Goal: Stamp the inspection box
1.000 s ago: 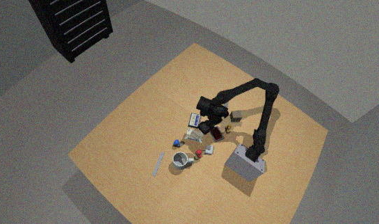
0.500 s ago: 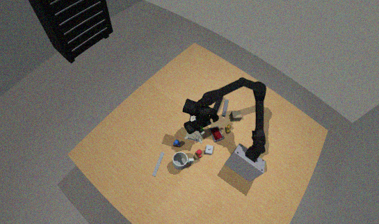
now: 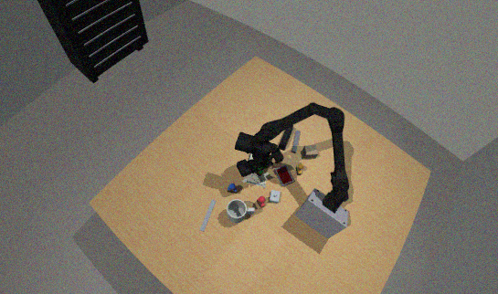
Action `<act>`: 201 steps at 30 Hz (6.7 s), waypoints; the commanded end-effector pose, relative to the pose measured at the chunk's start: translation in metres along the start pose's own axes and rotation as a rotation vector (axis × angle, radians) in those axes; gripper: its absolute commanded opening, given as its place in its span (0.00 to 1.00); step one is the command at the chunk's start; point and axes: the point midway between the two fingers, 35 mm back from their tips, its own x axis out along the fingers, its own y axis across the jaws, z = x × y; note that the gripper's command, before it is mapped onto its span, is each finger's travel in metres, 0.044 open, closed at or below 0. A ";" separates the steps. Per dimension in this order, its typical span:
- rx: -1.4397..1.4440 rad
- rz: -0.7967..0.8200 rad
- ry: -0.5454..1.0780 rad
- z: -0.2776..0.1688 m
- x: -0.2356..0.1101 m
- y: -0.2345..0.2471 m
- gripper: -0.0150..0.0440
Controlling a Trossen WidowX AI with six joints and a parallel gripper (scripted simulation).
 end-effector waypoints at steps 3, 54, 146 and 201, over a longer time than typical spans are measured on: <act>-0.004 0.001 0.001 -0.001 0.004 0.001 0.25; -0.009 0.002 -0.002 0.000 0.038 0.001 0.25; -0.018 -0.002 -0.005 -0.002 0.068 -0.001 0.25; -0.018 0.002 -0.004 0.000 0.035 0.001 0.25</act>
